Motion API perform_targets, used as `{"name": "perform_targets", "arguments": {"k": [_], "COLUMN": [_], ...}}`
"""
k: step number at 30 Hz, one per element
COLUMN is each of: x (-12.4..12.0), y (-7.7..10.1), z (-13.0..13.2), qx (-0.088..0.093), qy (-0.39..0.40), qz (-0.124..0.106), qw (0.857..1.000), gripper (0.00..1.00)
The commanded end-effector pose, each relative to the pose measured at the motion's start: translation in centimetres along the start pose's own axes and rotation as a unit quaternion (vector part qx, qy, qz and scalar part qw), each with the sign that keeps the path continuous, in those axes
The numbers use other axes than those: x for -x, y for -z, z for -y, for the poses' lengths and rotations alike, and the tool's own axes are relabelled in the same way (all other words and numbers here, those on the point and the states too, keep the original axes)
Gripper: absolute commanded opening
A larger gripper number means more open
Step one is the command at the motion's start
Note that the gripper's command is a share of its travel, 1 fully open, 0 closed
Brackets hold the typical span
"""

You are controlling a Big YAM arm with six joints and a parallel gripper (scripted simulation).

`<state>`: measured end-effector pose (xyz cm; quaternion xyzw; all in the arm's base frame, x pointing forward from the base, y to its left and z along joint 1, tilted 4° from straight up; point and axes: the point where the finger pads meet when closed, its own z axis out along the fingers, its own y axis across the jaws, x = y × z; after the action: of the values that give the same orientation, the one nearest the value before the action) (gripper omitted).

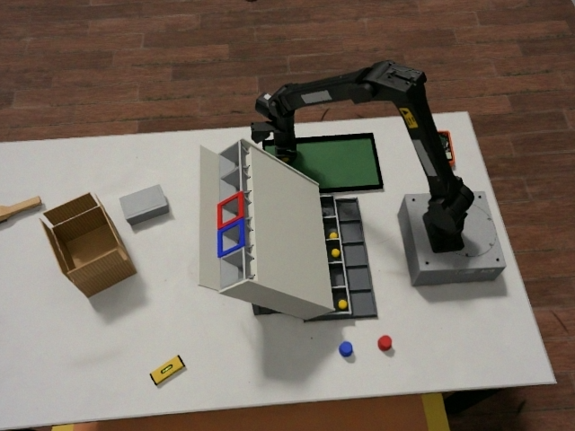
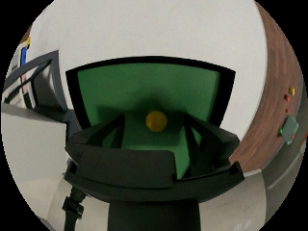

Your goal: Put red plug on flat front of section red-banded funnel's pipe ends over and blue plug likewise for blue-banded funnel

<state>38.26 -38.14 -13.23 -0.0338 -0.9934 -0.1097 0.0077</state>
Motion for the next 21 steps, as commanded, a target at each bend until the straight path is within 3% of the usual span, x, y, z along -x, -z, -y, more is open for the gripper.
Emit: {"name": "perform_targets", "arguments": {"k": [1,21], "x": [-0.68,-0.71], "y": [-0.29,0.15], "z": [0.38,0.44], "qx": [0.008,0.013], "qy": [-0.005,-0.007], "qz": [-0.008,-0.015], "qw": [1.0,1.0], "gripper": [0.8,0.8]}}
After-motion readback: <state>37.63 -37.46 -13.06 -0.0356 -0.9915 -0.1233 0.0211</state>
